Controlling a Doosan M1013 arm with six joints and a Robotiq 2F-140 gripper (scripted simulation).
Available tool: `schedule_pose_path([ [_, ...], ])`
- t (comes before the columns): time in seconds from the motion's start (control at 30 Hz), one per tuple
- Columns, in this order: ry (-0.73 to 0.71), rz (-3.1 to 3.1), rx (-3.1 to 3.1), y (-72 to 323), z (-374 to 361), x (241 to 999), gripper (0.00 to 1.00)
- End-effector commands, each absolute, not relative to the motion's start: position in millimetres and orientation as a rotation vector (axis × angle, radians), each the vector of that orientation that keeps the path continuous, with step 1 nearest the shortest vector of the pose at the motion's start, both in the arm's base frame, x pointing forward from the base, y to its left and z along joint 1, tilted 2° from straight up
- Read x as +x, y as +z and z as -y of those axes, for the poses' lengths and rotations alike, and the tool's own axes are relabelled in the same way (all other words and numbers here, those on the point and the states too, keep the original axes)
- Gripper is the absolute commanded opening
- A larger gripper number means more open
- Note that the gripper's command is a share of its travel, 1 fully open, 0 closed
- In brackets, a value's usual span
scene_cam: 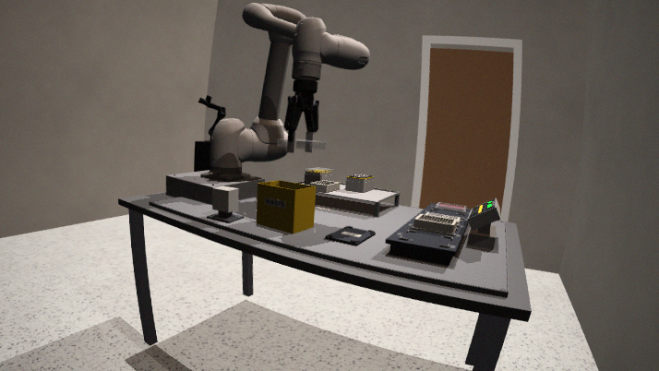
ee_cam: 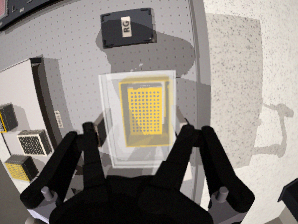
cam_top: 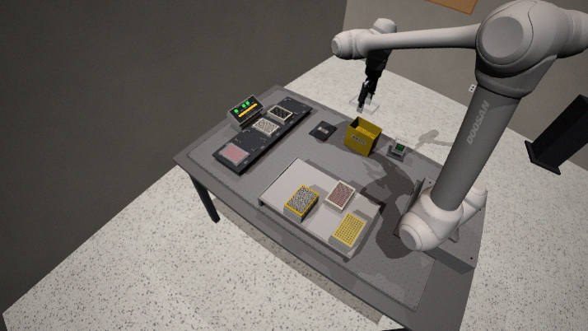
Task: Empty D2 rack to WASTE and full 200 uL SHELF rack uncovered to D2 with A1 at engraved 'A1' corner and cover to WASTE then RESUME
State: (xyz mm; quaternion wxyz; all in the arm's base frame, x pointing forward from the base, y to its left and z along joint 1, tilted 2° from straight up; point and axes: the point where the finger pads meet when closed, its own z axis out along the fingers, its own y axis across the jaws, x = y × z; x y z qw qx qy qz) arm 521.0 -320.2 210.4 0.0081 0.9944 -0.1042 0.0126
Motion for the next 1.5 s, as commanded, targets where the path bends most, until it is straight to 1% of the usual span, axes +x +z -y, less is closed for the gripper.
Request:
schedule_pose_path([
  [0.0, 0.04, 0.325, 3.108, 210, 318, 507, 0.0],
  [0.27, 0.04, 0.325, 3.108, 209, 314, 480, 0.0],
  [1.47, 0.04, 0.325, 3.108, 209, 314, 480, 0.0],
])
